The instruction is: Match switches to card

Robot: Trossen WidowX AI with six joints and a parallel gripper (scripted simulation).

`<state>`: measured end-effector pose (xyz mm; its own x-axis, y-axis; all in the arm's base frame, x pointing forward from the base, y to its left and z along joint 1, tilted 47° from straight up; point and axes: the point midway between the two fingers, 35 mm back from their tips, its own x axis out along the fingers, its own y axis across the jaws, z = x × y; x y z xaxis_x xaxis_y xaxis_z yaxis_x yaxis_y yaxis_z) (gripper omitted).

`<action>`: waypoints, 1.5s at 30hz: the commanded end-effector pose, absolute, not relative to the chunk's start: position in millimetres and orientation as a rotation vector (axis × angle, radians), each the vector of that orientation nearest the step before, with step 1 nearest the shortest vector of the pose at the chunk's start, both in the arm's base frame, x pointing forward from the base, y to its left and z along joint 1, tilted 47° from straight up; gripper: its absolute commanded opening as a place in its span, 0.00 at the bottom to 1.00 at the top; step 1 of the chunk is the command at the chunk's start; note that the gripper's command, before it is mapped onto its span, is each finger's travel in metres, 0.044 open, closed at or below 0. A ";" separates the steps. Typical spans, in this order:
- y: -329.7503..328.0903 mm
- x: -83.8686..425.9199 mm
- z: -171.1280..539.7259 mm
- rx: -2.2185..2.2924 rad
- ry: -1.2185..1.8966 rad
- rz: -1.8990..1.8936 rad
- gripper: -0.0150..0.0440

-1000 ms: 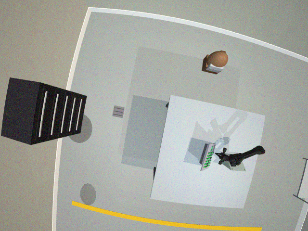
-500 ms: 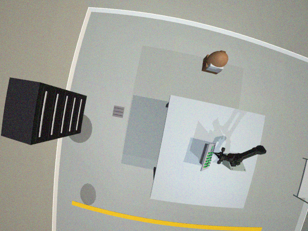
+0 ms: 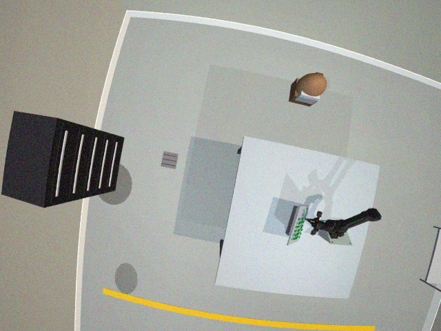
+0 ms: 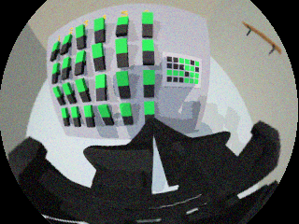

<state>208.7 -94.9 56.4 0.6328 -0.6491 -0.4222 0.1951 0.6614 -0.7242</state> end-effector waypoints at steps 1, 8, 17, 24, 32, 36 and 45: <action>-94.5 207.8 54.0 -0.694 0.741 -0.521 0.25; -94.5 207.8 54.0 -0.694 0.741 -0.521 0.25; -95.1 208.4 53.6 -0.694 0.742 -0.521 0.25; -95.7 209.0 53.2 -0.694 0.742 -0.521 0.25; -96.4 209.7 52.7 -0.694 0.743 -0.521 0.25; -96.8 210.1 52.4 -0.694 0.743 -0.521 0.25; -97.6 210.8 51.9 -0.693 0.744 -0.521 0.25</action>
